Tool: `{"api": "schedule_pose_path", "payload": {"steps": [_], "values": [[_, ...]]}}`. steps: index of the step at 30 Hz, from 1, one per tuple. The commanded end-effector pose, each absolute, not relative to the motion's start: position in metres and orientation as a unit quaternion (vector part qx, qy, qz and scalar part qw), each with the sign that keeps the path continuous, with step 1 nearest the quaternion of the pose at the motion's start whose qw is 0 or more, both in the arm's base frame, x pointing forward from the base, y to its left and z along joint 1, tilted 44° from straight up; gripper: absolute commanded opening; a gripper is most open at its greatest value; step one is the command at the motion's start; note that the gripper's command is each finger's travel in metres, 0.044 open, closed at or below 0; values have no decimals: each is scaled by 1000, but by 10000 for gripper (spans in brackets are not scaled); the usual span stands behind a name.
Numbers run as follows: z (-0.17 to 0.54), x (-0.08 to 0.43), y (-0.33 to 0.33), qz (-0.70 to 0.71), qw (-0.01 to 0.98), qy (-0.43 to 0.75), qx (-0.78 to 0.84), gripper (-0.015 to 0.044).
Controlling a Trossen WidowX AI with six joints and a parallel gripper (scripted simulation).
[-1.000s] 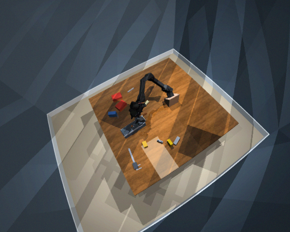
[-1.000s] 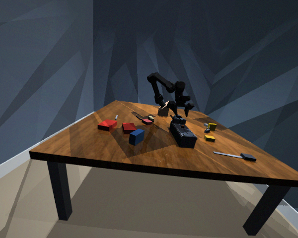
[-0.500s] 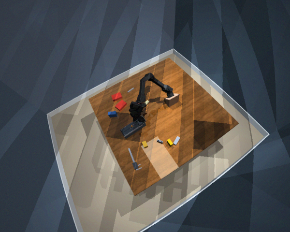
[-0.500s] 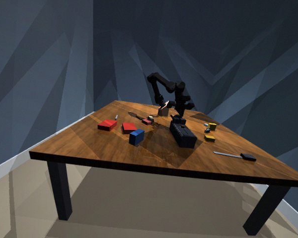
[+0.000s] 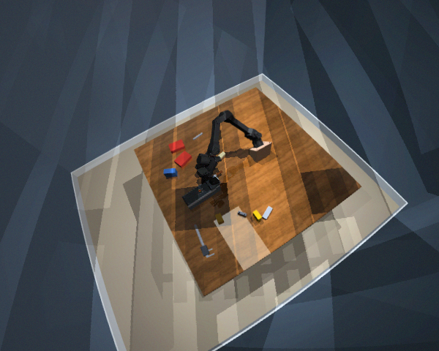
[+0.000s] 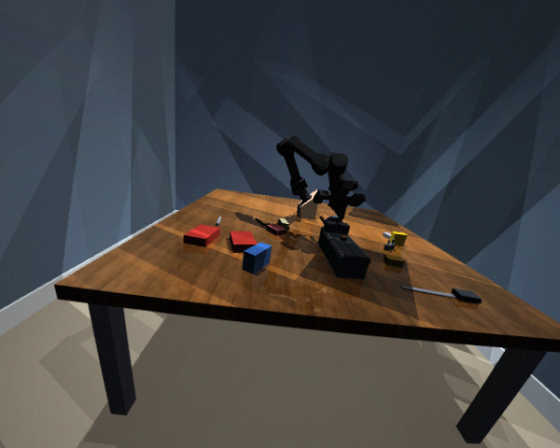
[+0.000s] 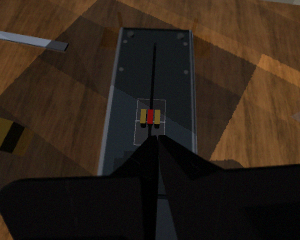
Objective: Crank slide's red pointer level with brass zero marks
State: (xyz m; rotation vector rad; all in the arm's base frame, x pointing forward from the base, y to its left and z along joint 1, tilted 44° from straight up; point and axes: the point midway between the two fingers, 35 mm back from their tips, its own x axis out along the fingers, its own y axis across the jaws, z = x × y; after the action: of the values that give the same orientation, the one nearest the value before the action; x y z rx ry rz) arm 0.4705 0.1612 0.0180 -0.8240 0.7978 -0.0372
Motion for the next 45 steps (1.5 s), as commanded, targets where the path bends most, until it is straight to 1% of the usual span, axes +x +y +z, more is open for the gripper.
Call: {"api": "schedule_pose_path", "payload": {"steps": [1, 15, 16, 17, 34, 45], "values": [[18, 470, 161, -18, 840, 377, -390, 52], [18, 470, 161, -18, 840, 377, -390, 420], [18, 470, 161, -18, 840, 377, -390, 440], [18, 470, 161, -18, 840, 377, -390, 440], [18, 470, 161, -18, 840, 377, -390, 0], [18, 470, 161, -17, 840, 377, -390, 0]]}}
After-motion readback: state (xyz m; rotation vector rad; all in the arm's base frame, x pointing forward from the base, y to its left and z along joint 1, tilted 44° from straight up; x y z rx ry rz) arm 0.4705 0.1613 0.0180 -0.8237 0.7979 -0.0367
